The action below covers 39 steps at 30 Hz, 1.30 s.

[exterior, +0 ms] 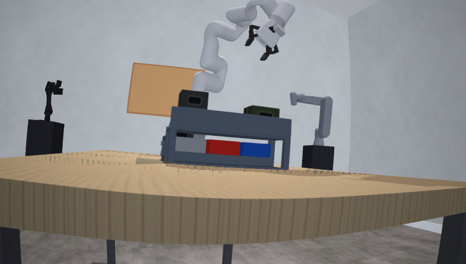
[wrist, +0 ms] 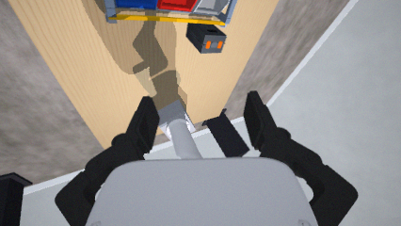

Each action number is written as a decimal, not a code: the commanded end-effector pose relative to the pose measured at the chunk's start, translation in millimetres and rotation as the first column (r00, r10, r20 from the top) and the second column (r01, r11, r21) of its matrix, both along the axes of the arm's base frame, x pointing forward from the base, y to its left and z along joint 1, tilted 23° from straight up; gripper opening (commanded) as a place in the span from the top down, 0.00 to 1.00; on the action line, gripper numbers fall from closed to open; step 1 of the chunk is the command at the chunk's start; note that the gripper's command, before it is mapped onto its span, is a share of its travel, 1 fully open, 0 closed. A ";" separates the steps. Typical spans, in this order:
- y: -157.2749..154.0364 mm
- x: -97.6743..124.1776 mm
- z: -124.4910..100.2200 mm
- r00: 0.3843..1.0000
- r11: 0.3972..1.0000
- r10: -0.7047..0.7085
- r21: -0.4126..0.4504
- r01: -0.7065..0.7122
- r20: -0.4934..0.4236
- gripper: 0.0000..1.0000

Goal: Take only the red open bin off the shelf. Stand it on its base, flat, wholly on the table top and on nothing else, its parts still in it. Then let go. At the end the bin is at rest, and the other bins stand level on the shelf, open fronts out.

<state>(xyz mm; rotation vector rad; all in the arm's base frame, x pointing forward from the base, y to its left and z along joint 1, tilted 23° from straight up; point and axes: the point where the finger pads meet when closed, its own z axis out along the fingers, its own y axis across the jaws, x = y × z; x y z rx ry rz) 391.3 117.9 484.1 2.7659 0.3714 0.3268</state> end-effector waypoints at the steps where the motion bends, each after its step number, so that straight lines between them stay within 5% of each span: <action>1: -18.2 8.8 1.9 1.000 1.000 0.002 0.005 -0.002 0.005 0.00; 11: -18.2 8.8 1.9 1.000 1.000 0.002 0.005 -0.002 0.005 0.00; 16: -72.5 15.7 1.8 0.981 0.981 -0.195 0.006 0.195 0.005 0.00; 28: -72.5 15.7 1.8 0.981 0.981 -0.195 0.006 0.195 0.005 0.00; 33: -72.6 22.7 -47.6 0.998 0.998 0.065 0.005 -0.065 0.005 0.00; 39: -72.6 22.7 -47.6 0.998 0.998 0.065 0.005 -0.065 0.005 0.00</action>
